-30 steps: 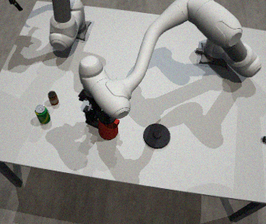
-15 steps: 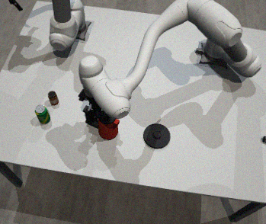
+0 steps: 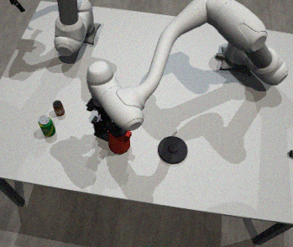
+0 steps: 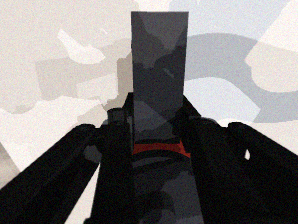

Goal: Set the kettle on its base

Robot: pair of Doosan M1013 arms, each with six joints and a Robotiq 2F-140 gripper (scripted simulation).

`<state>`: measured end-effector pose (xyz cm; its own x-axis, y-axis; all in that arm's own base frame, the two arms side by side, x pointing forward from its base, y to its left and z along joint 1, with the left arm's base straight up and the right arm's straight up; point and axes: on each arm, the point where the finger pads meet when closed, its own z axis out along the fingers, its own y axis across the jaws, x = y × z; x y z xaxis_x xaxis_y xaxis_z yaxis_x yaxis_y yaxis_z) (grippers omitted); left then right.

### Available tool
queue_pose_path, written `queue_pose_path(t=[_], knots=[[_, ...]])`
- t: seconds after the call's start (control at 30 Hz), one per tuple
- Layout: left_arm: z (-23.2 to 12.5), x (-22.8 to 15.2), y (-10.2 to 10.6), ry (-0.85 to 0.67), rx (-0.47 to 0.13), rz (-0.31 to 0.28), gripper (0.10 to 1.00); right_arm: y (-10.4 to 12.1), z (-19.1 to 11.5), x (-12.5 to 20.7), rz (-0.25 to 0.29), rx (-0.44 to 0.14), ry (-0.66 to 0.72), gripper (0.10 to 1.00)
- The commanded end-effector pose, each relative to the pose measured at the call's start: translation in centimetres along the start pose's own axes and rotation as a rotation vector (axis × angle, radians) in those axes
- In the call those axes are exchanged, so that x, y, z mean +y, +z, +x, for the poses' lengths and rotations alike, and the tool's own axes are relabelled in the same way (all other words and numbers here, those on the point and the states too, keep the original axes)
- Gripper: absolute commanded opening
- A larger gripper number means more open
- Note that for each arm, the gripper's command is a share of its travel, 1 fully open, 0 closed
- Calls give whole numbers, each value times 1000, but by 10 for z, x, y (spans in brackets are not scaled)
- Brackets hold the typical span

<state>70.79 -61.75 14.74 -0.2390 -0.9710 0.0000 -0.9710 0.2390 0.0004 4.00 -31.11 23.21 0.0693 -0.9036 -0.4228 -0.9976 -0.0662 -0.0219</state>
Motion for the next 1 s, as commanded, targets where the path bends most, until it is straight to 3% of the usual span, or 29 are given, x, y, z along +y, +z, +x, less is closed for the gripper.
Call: queue_pose_path(t=[0.0, 0.97], knots=[[0, 0, -5, 0, 1, 2, 99, -1, 0, 0, 1, 1, 0, 1000], [0, 0, -43, 0, 1, 2, 99, -1, 0, 0, 1, 1, 0, 1000]])
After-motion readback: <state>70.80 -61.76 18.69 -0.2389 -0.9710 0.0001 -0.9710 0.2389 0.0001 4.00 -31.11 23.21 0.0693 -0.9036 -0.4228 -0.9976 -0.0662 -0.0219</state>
